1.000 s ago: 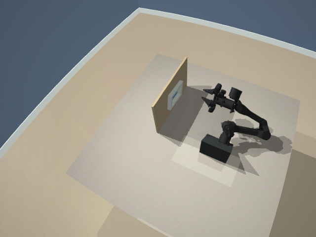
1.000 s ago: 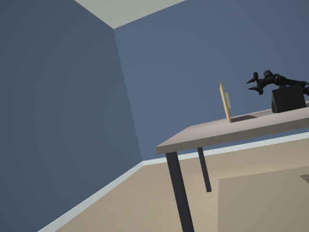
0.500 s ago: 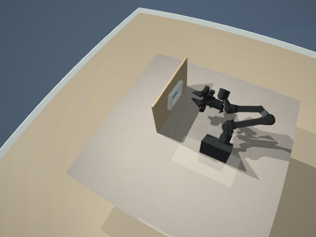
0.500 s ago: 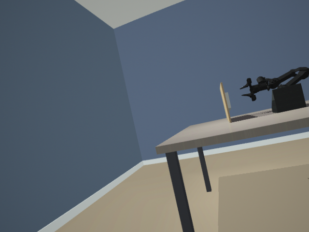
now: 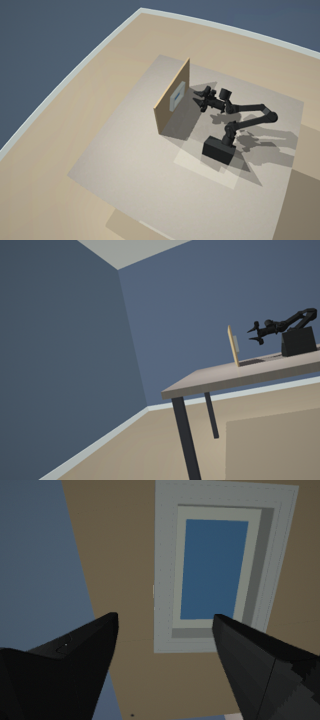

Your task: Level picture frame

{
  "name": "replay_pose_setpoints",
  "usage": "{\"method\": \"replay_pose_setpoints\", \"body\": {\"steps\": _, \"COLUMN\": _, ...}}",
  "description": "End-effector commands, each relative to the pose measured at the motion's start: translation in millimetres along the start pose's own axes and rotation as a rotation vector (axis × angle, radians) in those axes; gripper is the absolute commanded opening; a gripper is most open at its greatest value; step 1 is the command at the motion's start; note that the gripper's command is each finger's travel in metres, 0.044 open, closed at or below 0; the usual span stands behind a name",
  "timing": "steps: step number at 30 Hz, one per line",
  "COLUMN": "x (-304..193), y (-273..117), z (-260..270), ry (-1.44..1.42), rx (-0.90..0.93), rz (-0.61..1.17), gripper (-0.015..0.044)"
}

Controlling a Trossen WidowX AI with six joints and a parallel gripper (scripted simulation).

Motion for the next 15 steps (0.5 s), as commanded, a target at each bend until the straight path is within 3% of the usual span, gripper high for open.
{"method": "replay_pose_setpoints", "body": {"steps": 1, "x": 2, "y": 17, "z": 3, "ry": -0.005, "rx": 0.000, "rz": 0.001, "gripper": 0.0260}}
{"method": "replay_pose_setpoints", "body": {"steps": 9, "x": -1, "y": 67, "z": -1, "ry": -0.005, "rx": 0.002, "rz": 0.000, "gripper": 0.0260}}
{"method": "replay_pose_setpoints", "body": {"steps": 15, "x": -2, "y": 72, "z": -2, "ry": -0.005, "rx": 0.003, "rz": 0.000, "gripper": 0.0260}}
Point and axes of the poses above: the point midway between the two fingers, 35 mm back from their tips, its own y axis out along the fingers, its own z axis across the jaws, x = y × z, the point moved 6 cm from there along -y, back along the fingers, and after that the axes turned 1 degree about y, right-handed, at the moved point
